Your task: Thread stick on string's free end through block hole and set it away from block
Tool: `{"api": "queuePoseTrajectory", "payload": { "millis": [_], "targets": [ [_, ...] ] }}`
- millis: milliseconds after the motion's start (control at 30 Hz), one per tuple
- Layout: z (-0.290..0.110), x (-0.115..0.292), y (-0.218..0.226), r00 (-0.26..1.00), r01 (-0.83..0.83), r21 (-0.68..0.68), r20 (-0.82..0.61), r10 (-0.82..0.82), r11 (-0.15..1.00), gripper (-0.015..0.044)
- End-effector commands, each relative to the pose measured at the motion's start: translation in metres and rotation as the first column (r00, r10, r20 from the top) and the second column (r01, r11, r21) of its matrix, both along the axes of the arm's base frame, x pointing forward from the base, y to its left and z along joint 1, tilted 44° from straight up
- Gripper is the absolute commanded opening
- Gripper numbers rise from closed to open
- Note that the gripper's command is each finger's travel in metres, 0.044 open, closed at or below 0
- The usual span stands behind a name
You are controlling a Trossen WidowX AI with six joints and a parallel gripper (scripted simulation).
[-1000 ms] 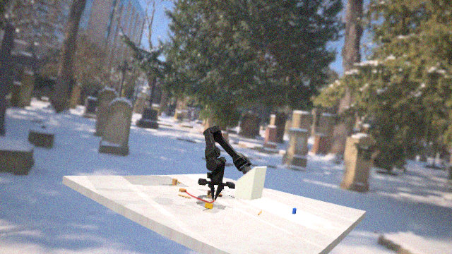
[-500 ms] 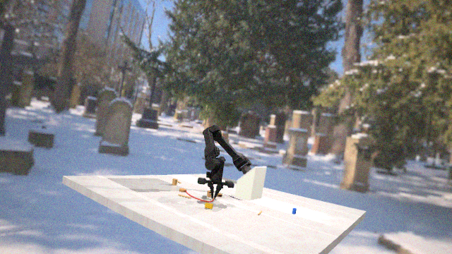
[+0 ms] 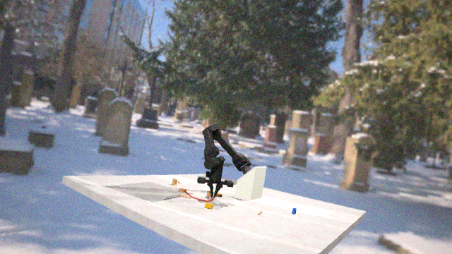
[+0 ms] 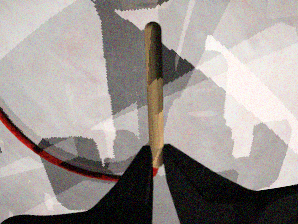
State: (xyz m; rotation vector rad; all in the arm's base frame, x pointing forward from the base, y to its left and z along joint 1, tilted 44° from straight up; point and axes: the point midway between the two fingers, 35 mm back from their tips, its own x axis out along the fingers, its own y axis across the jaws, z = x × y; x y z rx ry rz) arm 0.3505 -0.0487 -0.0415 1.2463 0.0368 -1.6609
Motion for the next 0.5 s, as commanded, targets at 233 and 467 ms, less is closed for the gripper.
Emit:
{"api": "queuePoseTrajectory", "payload": {
  "millis": [233,467],
  "targets": [
    [0.0067,-0.0117,-0.0093,1.000,-0.001,-0.005,-0.002,0.001,1.000,0.0000],
    [0.0089,-0.0148,-0.0119,1.000,-0.001,-0.004,-0.002,0.001,1.000,0.0000]
  ]
}}
